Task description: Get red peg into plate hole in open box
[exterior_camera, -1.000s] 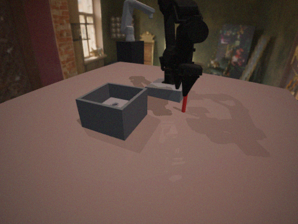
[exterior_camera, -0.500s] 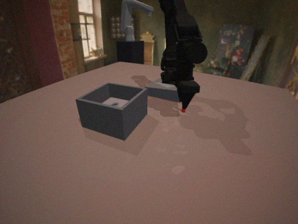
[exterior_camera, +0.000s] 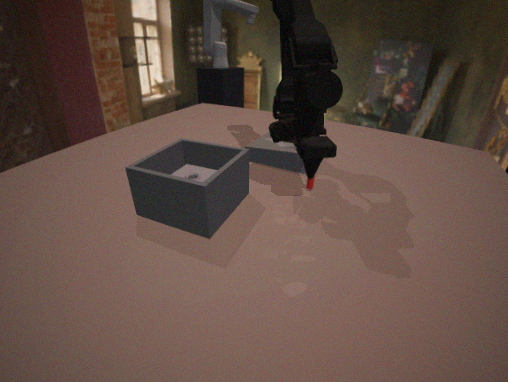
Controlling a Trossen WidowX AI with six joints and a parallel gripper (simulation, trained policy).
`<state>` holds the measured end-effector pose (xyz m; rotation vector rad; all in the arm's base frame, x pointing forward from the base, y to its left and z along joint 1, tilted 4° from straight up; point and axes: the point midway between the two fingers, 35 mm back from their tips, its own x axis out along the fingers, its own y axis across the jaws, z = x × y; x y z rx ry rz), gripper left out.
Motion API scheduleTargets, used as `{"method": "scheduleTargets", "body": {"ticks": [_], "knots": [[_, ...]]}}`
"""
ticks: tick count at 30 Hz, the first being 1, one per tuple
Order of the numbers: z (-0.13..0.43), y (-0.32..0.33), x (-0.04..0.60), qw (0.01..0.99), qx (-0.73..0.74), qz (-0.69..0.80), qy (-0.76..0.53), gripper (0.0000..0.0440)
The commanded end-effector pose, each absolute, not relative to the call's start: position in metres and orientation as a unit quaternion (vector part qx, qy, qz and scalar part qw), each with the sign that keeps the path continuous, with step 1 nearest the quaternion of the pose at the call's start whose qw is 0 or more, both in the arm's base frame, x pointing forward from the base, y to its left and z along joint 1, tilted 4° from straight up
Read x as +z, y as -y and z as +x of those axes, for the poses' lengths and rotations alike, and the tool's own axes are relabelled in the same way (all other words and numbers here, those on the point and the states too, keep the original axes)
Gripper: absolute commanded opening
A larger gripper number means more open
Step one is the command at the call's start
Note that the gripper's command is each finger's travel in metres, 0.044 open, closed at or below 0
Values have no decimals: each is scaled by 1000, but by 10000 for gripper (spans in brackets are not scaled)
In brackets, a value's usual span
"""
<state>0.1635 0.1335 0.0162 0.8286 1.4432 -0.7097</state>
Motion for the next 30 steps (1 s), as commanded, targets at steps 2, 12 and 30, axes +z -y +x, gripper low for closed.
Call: {"method": "scheduleTargets", "body": {"ticks": [2, 12, 30], "knots": [[172, -132, 30, 639, -292, 355, -617, 0], [193, -123, 69, 687, -258, 336, -590, 6], [252, -84, 130, 730, -262, 347, -527, 0]]}}
